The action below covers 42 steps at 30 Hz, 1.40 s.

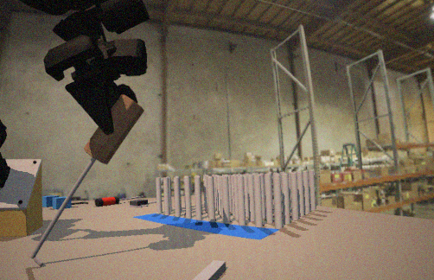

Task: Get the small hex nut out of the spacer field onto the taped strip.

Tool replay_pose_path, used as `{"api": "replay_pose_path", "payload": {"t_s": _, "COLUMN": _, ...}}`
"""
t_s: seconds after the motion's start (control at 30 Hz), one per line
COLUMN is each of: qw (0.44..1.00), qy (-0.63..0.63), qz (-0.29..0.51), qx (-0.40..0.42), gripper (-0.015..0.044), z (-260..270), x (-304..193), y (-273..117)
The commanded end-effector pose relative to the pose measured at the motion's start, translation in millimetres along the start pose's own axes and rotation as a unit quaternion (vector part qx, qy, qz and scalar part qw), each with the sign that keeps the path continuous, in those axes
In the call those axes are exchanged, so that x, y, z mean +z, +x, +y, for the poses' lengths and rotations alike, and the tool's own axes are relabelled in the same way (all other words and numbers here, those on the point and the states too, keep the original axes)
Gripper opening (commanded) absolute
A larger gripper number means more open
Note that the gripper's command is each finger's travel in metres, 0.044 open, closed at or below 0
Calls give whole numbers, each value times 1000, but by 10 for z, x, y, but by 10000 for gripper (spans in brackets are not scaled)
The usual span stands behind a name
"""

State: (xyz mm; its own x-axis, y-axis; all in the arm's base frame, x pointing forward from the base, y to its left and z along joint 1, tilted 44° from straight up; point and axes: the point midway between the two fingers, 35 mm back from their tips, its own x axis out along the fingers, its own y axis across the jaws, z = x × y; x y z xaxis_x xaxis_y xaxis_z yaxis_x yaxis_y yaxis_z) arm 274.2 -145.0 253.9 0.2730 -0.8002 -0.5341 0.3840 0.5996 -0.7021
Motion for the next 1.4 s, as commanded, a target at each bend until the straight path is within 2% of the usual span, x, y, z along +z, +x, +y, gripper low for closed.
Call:
{"api": "replay_pose_path", "payload": {"t_s": 0.0, "qw": 1000, "qy": 1, "qz": -15, "qx": 23, "gripper": 0, "z": 174, "x": 74, "y": -10}}
{"api": "replay_pose_path", "payload": {"t_s": 0.33, "qw": 989, "qy": 133, "qz": -15, "qx": 59, "gripper": 0, "z": 320, "x": 91, "y": -22}}
{"api": "replay_pose_path", "payload": {"t_s": 0.67, "qw": 950, "qy": 298, "qz": 2, "qx": 90, "gripper": 0, "z": 418, "x": 72, "y": -36}}
{"api": "replay_pose_path", "payload": {"t_s": 1.0, "qw": 883, "qy": 453, "qz": 30, "qx": 117, "gripper": 0, "z": 516, "x": 52, "y": -55}}
{"api": "replay_pose_path", "payload": {"t_s": 1.37, "qw": 780, "qy": 607, "qz": 70, "qx": 137, "gripper": 0, "z": 622, "x": 30, "y": -82}}
